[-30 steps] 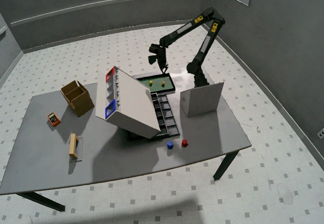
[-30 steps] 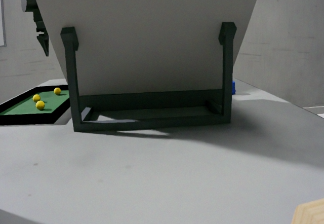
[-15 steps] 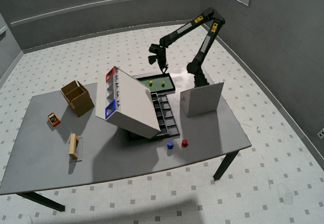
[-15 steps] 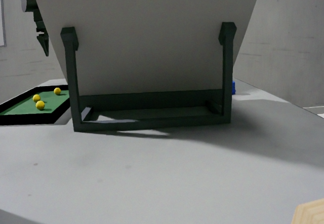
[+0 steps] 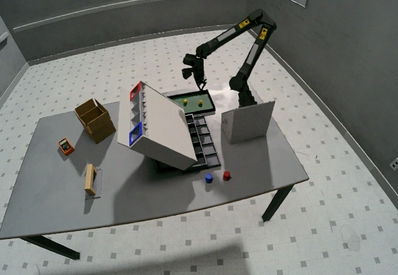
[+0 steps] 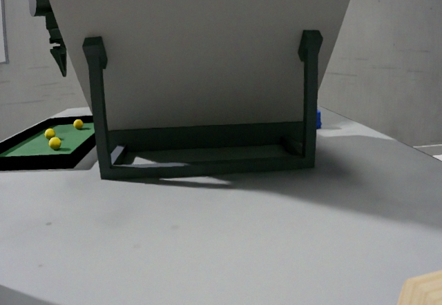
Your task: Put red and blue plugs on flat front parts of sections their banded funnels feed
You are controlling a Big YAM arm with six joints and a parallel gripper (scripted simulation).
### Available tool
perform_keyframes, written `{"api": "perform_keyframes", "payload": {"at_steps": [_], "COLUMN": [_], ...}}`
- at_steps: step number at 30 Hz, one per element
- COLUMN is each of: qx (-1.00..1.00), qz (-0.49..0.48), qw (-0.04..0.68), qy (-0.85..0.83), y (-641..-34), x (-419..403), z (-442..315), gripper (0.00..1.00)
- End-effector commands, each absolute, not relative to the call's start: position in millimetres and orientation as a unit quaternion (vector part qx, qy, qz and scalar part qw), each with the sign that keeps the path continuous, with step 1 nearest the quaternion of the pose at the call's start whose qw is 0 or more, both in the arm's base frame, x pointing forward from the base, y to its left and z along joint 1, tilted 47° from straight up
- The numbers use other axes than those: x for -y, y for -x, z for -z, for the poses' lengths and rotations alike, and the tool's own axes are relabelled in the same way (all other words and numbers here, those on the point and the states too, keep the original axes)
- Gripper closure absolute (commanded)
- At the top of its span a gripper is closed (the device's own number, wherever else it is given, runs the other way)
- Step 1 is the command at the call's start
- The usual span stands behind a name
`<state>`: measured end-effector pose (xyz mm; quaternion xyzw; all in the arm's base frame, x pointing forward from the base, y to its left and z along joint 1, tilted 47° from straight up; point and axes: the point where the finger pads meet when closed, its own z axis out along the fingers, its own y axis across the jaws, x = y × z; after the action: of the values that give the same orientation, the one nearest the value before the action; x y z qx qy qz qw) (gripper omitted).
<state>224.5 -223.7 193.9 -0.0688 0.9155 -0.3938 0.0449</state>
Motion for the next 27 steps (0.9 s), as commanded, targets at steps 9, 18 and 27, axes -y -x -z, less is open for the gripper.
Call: {"api": "perform_keyframes", "payload": {"at_steps": [9,18,27], "qx": [-0.913,-0.916,-0.916], "qz": [0.400,0.392,0.392], "qw": [0.054,0.042,0.042], "qy": [0.063,0.069,0.068], "y": [-233,-229,-235], "x": [233,250,281], "z": [-206,-171,-143], "gripper": [0.44,0.44,0.44]}}
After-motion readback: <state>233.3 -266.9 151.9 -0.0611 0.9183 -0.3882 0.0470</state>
